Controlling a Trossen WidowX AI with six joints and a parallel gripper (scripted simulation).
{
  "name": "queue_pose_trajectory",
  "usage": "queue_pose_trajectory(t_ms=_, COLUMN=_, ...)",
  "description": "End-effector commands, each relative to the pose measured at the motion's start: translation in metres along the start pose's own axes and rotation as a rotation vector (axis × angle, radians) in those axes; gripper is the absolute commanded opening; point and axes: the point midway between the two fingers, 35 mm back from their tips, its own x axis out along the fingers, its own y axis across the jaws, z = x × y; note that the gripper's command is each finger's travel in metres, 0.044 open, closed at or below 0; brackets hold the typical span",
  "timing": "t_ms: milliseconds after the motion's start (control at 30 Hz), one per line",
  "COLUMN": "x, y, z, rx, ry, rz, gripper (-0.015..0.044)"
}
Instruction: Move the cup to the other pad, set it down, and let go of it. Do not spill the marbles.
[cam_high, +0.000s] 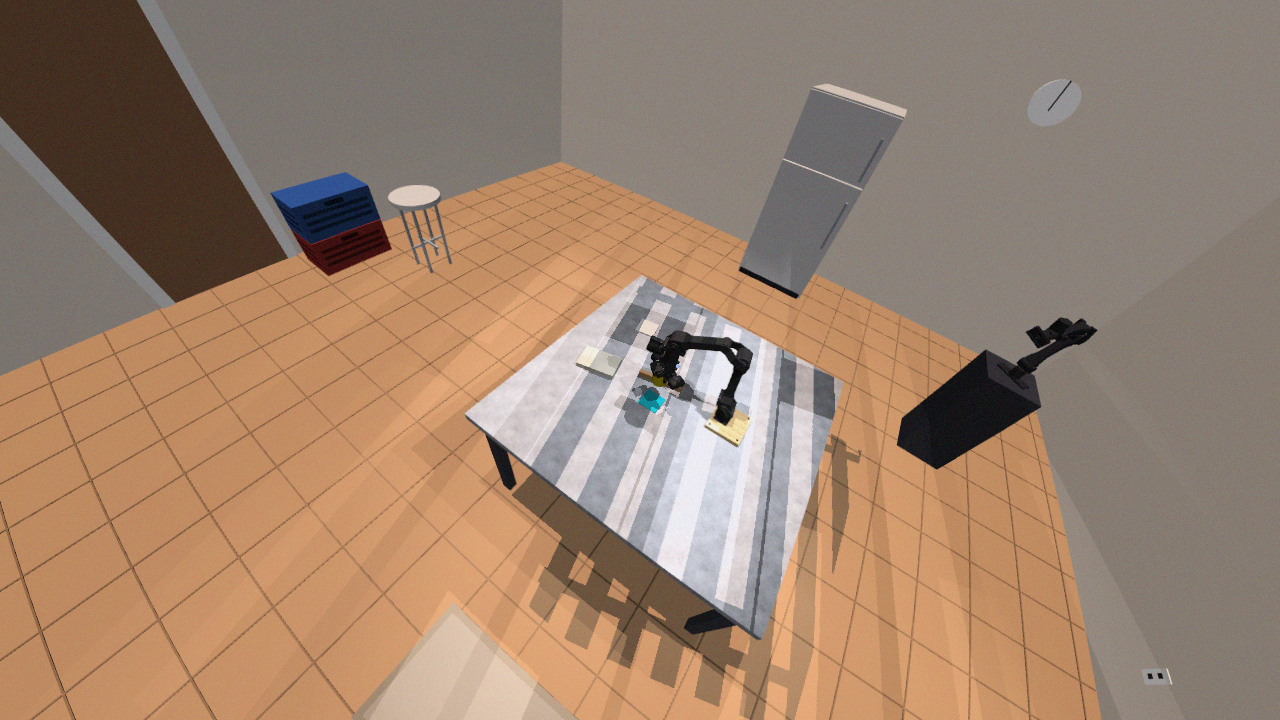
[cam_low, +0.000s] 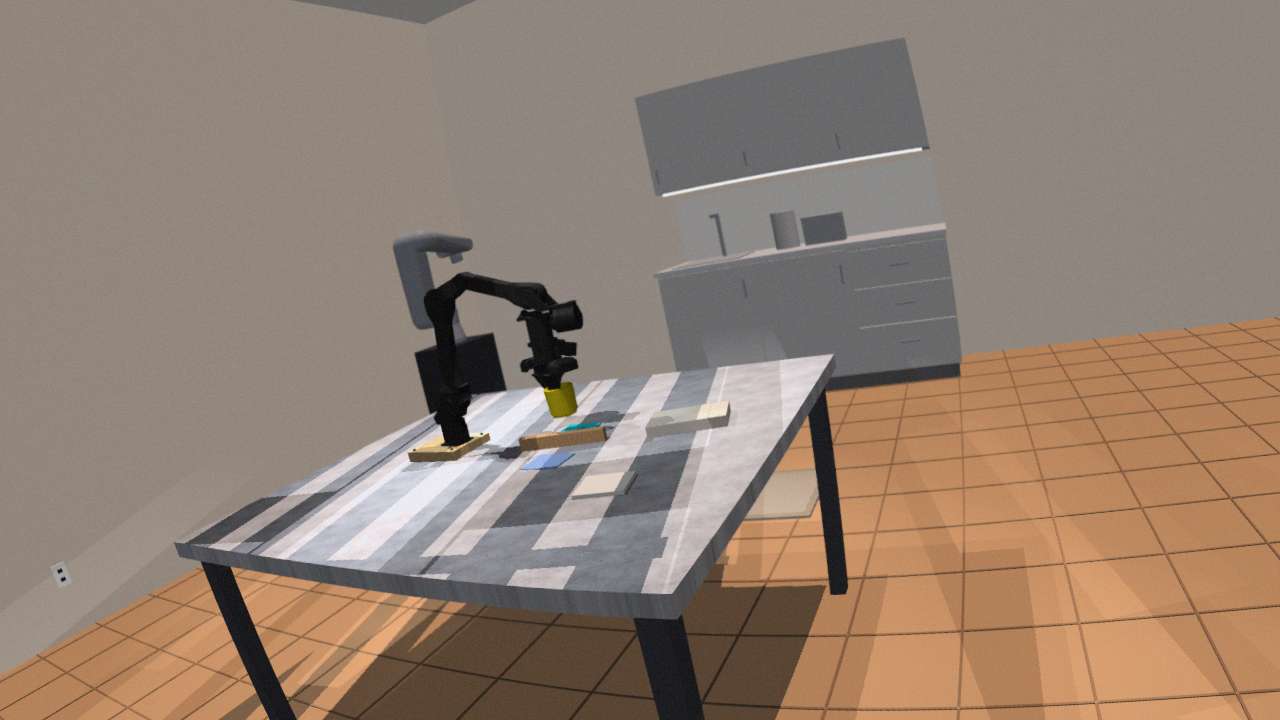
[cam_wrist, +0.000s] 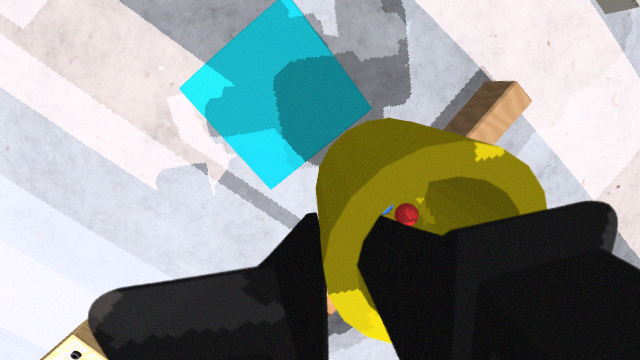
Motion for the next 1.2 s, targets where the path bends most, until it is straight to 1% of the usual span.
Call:
queue_pose_trajectory(t_ms=0, x=0.0, y=0.006, z=0.006, rx=0.002, ry=0.004, rz=-0.001, gripper=0.0)
queue_pose_trajectory(t_ms=900, x=0.0, y=0.046, z=0.046, rx=0.002, ry=0.001, rz=0.002, gripper=0.0)
queue_pose_trajectory(t_ms=1167, x=0.007, y=0.046, z=0.046, rx=0.002, ry=0.001, rz=0.002, gripper=0.0)
